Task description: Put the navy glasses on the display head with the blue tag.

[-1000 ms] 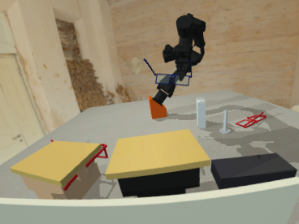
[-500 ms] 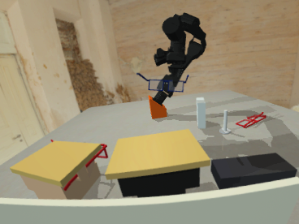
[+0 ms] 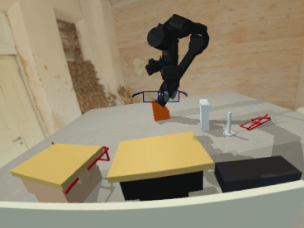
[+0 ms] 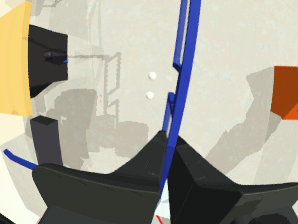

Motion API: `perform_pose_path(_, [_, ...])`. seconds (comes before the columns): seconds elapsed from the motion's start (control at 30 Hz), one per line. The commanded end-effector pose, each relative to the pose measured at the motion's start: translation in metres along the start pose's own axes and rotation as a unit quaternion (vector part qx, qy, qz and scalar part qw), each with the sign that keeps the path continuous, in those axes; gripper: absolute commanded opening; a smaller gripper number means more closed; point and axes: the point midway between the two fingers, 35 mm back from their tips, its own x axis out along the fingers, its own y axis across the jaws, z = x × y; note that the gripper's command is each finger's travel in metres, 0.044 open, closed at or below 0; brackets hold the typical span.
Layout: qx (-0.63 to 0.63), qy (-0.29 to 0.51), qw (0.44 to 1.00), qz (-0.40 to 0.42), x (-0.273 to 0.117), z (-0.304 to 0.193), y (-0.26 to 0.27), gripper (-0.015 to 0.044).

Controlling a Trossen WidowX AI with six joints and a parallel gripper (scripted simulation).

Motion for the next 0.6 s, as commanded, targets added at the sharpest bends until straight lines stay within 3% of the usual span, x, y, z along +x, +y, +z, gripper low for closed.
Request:
perform_pose_path(0.0, [-0.02, 0.013, 1.0, -0.01, 0.008, 0.008, 0.008, 0.0])
perform_pose_path(0.57, [-0.061, 0.055, 0.995, -0.049, 0.042, 0.032, 0.013, 0.0])
